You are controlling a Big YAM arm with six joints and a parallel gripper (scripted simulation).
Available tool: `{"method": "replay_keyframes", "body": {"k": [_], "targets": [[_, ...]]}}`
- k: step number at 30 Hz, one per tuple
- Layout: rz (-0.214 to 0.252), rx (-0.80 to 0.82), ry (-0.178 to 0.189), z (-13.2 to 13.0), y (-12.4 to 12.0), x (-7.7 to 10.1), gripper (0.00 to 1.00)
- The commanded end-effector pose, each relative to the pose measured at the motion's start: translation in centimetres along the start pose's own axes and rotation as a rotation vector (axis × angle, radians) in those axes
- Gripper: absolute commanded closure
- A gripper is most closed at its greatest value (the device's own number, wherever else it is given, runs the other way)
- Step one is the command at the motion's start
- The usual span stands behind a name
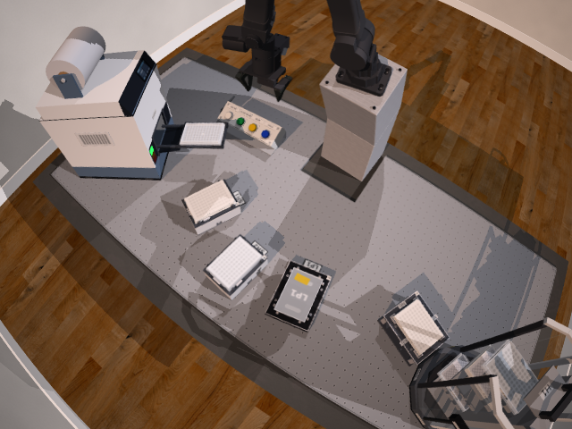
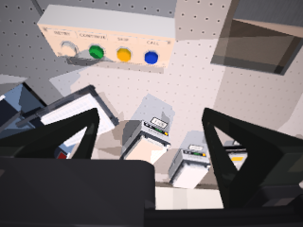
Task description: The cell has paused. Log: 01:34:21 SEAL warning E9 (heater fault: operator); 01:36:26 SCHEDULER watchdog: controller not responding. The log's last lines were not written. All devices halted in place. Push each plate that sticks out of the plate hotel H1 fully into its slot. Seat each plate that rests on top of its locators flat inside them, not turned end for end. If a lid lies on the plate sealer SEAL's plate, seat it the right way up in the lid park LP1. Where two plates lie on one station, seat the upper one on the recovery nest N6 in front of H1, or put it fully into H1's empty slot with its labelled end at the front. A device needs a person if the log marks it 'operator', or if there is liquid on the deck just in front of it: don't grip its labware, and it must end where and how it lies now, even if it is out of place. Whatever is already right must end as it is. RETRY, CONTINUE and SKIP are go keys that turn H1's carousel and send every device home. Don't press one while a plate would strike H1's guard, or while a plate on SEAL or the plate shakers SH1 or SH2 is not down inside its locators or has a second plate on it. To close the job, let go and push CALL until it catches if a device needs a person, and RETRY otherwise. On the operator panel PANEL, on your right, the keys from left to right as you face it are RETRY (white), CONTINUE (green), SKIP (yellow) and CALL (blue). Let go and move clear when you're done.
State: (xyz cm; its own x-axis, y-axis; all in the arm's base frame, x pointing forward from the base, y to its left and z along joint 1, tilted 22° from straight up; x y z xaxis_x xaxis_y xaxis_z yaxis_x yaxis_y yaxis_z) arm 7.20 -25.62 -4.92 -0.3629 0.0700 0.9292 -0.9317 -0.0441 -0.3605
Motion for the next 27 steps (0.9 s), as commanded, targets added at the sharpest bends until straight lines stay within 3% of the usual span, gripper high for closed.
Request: {"method": "replay_keyframes", "body": {"k": [1, 15, 27], "targets": [[-0.001, -0.115, 0.011, 0.2, 0.0, 0.1, 0.00], [0.000, -0.106, 0.010, 0.4, 0.0, 0.1, 0.00], [-0.002, -0.106, 0.002, 0.2, -0.2, -6.4, 0.24]]}}
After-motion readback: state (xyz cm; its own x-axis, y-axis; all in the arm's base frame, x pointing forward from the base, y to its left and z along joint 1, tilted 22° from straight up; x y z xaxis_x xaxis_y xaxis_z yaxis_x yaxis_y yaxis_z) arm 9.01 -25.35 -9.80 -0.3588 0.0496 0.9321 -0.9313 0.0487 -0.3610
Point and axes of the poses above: the point where the finger pads meet when closed, its own x axis back along the fingers, its own z axis across the jaws, y = z × x, the point moved 5 cm from there along x, back along the fingers, and after that the axes turned 3 degrees about x, right-handed, at the moved point
